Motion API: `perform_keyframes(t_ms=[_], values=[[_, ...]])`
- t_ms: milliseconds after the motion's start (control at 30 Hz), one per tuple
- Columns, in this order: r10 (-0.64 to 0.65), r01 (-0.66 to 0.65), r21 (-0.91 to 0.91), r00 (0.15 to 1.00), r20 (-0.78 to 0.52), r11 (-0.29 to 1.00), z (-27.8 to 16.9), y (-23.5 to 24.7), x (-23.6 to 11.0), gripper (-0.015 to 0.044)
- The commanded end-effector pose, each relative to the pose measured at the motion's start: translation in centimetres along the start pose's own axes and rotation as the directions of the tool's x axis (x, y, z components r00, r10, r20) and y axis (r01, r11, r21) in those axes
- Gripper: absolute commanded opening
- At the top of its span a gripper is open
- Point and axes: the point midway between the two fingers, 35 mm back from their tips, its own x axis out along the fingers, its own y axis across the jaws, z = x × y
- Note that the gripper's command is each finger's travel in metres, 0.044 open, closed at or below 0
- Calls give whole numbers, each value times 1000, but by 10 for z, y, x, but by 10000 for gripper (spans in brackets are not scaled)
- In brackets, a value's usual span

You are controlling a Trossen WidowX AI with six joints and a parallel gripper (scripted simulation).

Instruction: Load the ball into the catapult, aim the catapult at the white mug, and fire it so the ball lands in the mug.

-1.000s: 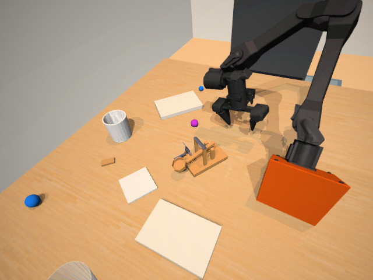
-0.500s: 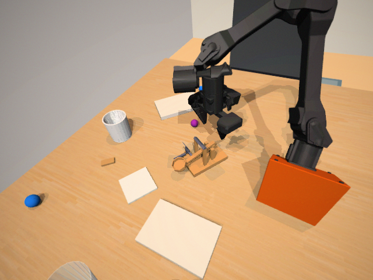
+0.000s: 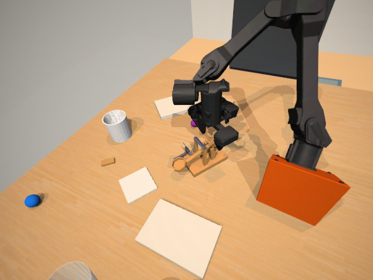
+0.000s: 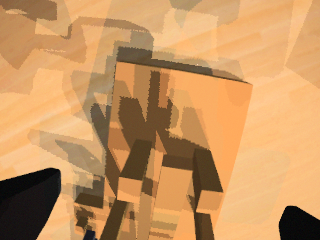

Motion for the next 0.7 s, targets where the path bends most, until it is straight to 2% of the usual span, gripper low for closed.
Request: perform_keyframes(t_ms=[0,667], values=[[9,-9,-6,1000,-1,1000,0,1,5,440],[9,-9,-6,1000,0,1000,-1,1,38,440]])
